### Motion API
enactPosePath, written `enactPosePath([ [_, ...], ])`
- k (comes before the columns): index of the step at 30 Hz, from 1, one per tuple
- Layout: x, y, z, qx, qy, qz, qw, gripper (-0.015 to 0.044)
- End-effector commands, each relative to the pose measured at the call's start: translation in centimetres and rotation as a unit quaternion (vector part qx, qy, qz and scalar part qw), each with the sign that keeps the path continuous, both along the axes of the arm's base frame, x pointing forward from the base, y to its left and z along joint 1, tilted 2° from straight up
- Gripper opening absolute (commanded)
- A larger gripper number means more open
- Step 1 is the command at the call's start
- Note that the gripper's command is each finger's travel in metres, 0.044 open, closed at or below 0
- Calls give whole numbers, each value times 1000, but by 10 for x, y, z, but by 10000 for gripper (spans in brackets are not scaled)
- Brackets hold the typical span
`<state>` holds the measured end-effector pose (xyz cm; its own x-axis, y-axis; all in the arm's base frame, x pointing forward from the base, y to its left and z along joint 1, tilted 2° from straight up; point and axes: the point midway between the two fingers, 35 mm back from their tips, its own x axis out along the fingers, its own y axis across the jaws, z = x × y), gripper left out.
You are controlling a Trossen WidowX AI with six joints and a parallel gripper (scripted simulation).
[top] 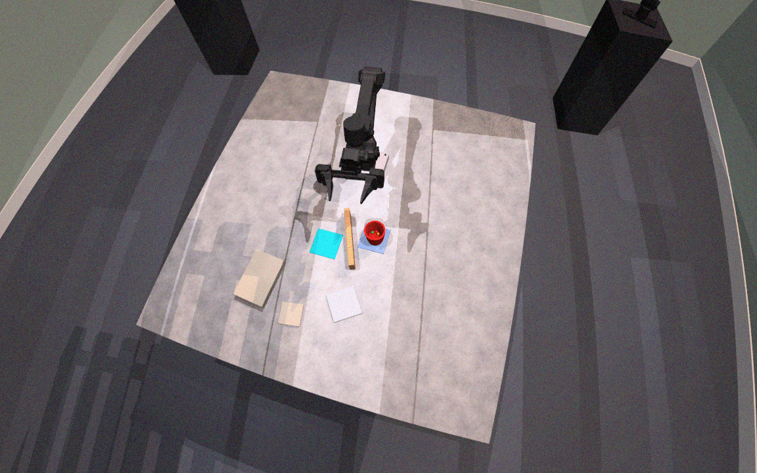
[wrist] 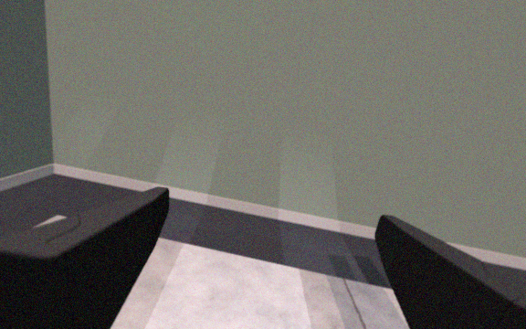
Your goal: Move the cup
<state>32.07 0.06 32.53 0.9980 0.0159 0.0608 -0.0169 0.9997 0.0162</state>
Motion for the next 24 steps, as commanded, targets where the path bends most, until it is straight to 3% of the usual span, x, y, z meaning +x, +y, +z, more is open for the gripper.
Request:
enactPosePath([
  [1, 2, 1, -3, 7, 8, 1, 1000, 374],
  [5, 26, 13, -64, 143, 179, 3, 974, 269],
  [10, 22, 33, -153, 311, 413, -86, 851, 148],
  [14, -5, 44, -203, 385, 540, -209, 719, 148],
  [18, -40, 51, -230, 408, 610, -352, 582, 148],
  [24, -51, 55, -233, 407, 616, -378, 558, 148],
])
